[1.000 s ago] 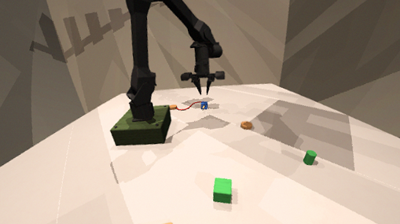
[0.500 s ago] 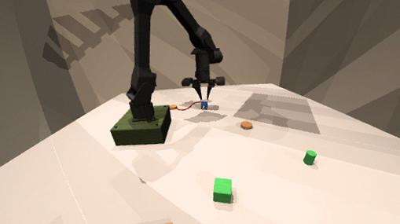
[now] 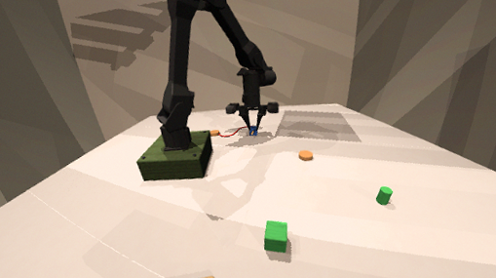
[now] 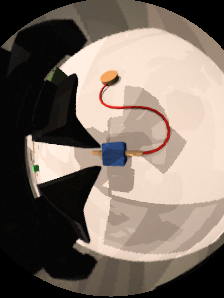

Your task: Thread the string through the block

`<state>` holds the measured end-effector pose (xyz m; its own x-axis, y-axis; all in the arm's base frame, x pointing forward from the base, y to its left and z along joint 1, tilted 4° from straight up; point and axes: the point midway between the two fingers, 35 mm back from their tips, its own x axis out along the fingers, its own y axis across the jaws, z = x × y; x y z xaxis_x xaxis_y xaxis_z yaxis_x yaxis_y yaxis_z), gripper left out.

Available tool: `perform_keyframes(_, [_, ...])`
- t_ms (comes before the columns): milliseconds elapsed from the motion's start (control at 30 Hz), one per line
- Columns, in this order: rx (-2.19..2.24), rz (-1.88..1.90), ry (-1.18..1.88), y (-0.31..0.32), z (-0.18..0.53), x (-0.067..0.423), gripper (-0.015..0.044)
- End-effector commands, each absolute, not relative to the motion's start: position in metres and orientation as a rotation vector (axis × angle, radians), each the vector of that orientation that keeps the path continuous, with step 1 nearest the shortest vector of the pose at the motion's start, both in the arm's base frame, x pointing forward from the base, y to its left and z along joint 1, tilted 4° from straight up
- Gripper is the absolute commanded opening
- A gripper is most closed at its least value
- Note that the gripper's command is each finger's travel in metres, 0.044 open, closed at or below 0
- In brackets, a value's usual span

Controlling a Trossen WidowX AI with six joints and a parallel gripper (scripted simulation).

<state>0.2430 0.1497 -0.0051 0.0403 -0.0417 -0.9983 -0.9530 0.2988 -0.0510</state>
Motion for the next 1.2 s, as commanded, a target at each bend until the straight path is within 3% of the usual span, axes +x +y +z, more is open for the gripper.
perform_keyframes(0, [-1.036,0.936,1.343,0.1459,-0.0160,0.2392,0.0125])
perform_keyframes(1167, [-1.036,0.936,1.343,0.1446,-0.0247,0.2383,0.0125])
